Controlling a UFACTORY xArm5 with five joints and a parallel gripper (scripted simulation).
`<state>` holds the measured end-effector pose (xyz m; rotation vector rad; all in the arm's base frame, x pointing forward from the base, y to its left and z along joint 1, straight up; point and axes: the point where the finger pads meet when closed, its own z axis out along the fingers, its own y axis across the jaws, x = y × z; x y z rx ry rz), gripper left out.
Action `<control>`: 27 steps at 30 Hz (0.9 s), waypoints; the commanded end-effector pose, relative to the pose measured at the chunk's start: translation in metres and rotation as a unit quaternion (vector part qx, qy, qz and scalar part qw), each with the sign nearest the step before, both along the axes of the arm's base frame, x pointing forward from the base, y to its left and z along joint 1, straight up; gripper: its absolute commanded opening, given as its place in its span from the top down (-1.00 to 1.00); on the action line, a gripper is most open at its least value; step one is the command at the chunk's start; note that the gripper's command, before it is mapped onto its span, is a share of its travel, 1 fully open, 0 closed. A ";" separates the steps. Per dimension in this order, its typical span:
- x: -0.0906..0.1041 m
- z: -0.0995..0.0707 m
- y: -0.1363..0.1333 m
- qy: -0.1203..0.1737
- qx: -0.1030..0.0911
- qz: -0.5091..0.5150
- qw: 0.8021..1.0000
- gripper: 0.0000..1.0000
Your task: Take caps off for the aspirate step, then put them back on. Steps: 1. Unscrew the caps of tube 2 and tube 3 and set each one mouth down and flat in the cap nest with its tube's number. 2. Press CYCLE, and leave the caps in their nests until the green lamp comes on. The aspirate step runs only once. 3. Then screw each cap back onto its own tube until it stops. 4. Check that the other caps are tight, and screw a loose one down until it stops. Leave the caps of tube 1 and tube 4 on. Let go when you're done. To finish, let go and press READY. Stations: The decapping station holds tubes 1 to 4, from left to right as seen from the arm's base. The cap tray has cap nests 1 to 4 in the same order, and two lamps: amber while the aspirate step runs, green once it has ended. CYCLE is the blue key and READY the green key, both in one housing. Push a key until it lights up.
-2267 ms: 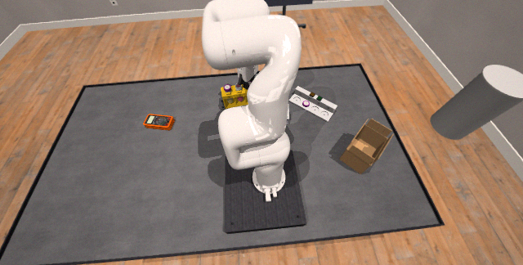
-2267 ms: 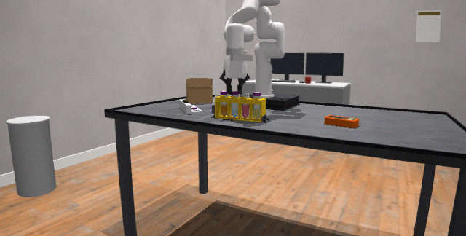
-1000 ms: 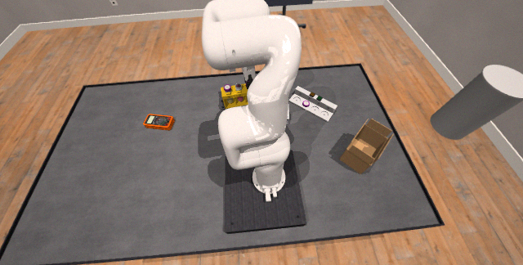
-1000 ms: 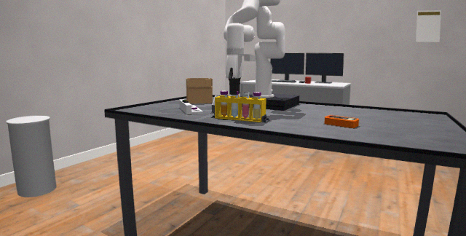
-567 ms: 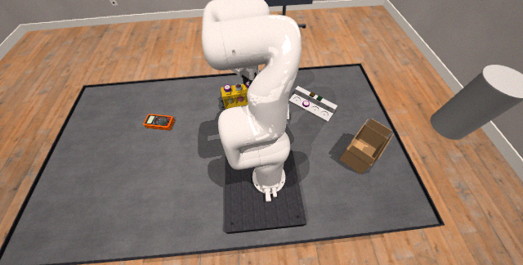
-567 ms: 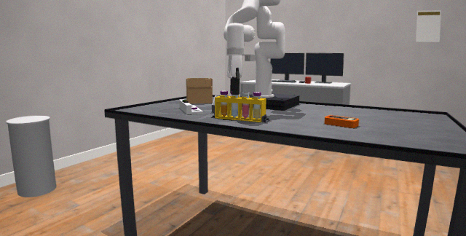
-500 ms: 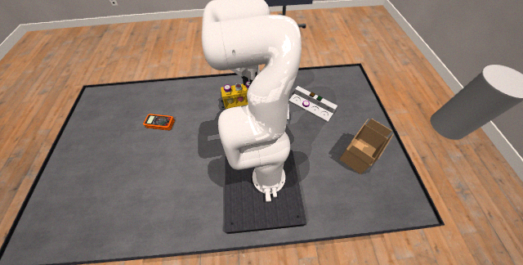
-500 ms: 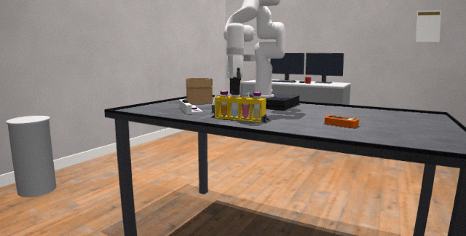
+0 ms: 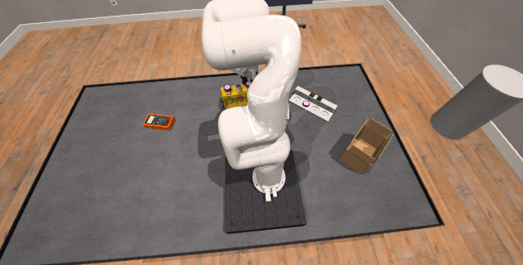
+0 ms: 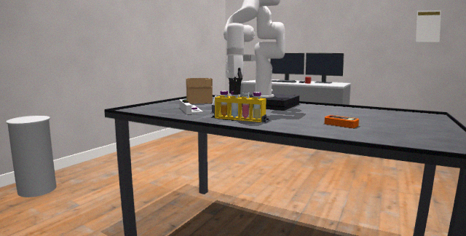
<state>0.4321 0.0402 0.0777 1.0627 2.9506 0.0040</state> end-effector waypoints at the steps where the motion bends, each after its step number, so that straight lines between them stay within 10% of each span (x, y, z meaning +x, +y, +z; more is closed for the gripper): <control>1: 0.001 0.001 0.000 -0.002 0.003 0.000 1.000 0.08; 13: 0.001 0.001 0.000 -0.001 0.005 -0.321 0.947 0.08; 27: 0.001 0.001 0.000 0.001 0.007 -0.653 0.757 0.08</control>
